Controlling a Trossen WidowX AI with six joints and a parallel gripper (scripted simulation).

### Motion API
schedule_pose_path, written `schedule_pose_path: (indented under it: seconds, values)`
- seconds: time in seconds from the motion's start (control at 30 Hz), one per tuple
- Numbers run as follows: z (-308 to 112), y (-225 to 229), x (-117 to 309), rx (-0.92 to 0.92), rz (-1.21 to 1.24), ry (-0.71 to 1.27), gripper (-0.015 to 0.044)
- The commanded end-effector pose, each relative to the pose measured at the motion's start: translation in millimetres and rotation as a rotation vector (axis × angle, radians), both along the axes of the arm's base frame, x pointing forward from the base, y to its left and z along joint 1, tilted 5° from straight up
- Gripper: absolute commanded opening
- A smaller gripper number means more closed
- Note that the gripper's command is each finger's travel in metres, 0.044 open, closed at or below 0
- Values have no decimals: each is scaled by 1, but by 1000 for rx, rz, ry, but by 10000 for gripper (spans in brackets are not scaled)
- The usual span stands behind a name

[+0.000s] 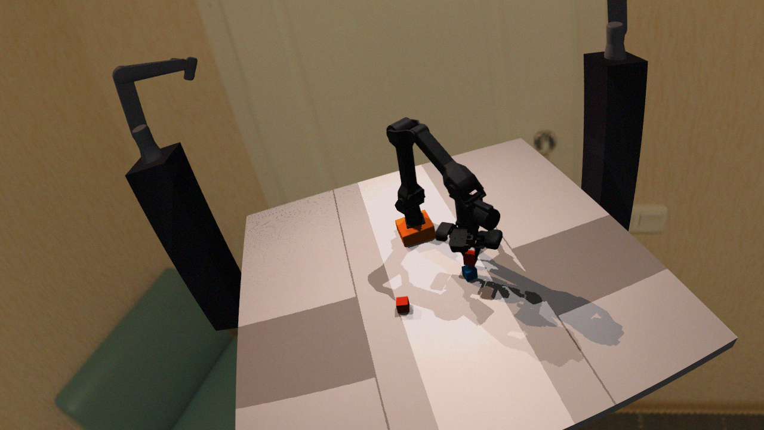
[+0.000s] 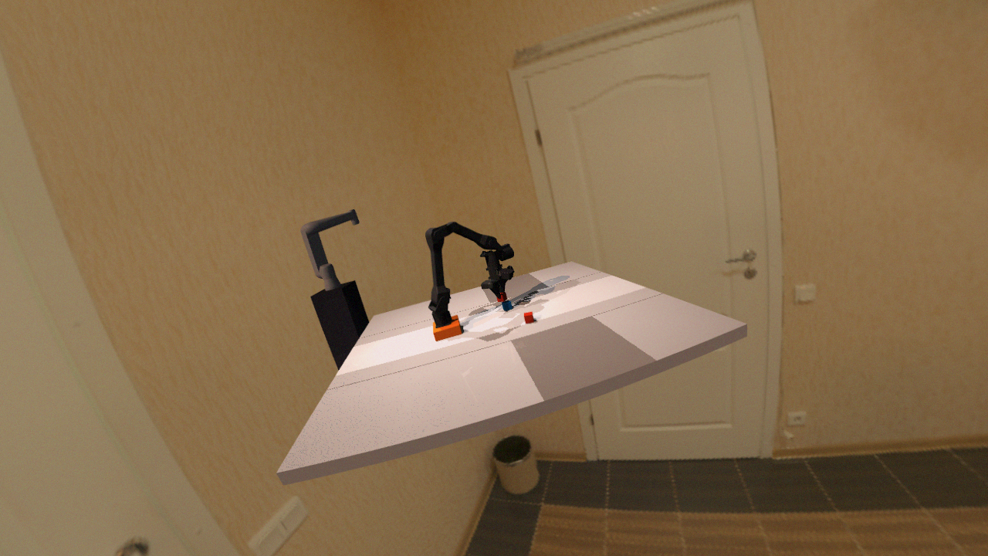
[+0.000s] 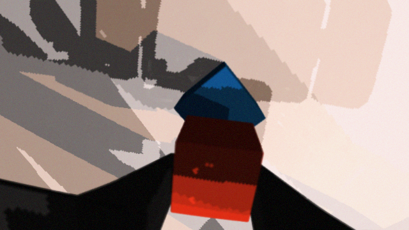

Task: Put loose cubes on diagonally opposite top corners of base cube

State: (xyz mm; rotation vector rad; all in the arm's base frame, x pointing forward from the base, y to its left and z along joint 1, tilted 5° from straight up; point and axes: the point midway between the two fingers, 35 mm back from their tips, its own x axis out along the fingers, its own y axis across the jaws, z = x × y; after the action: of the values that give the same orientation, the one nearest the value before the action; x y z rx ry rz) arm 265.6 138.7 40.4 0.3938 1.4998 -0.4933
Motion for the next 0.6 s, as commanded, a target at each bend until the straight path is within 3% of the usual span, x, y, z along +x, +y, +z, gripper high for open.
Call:
schedule_pose_path:
  seconds: [0.0, 0.57]
  values:
    - [-6, 0, -1, 4, -4, 3, 105]
    - [-7, 0, -1, 4, -4, 3, 105]
